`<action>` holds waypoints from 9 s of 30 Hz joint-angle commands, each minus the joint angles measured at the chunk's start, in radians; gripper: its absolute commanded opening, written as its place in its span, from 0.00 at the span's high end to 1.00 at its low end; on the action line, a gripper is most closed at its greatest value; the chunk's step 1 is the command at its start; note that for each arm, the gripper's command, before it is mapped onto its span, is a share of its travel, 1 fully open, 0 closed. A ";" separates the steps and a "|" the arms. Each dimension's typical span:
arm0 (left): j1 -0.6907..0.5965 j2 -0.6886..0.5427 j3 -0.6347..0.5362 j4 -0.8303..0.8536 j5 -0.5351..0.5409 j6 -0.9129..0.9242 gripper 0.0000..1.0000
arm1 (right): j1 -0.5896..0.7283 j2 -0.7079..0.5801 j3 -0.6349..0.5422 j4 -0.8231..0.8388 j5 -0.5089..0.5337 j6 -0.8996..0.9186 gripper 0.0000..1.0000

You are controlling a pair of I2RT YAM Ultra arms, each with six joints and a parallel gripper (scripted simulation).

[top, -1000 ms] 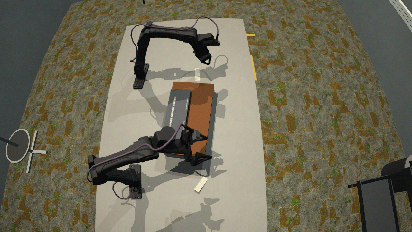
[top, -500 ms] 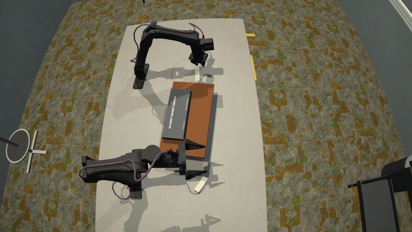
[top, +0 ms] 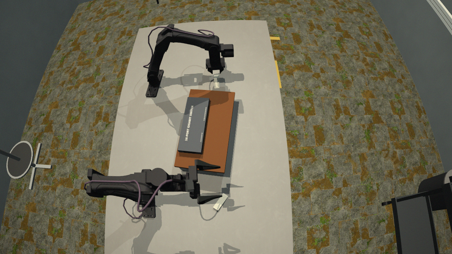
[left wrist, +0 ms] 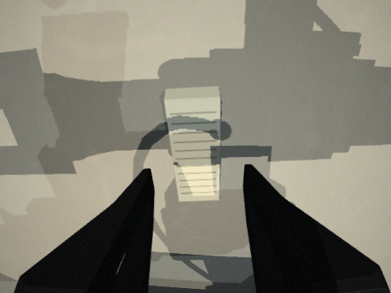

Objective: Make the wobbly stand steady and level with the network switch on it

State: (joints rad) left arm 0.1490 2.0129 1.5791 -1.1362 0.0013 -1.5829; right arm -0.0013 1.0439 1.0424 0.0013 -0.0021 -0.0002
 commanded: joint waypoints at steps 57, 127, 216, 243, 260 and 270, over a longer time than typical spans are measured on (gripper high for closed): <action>0.012 0.035 -0.108 0.181 -0.021 0.000 1.00 | -0.005 -0.031 0.020 -0.009 -0.008 0.004 0.00; -0.099 -0.200 -0.338 0.206 -0.018 0.039 1.00 | -0.005 -0.031 0.020 -0.009 -0.008 0.004 0.00; -0.154 -0.380 -0.355 -0.016 -0.011 0.042 0.58 | -0.005 -0.031 0.020 -0.009 -0.008 0.004 0.00; -0.151 -0.574 -0.420 0.420 -0.027 0.585 0.58 | -0.005 -0.031 0.020 -0.009 -0.008 0.004 1.00; -0.159 -0.785 -0.416 0.733 -0.046 1.138 0.58 | 0.080 0.245 0.306 -0.452 0.017 0.005 1.00; -0.162 -0.903 -0.449 0.919 -0.052 1.421 0.58 | 0.154 0.455 0.425 -0.753 -0.008 -0.008 1.00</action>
State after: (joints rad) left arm -0.0032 1.1347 1.1496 -0.2878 -0.0364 -0.2630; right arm 0.1410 1.4761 1.4315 -0.6189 -0.0048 -0.0013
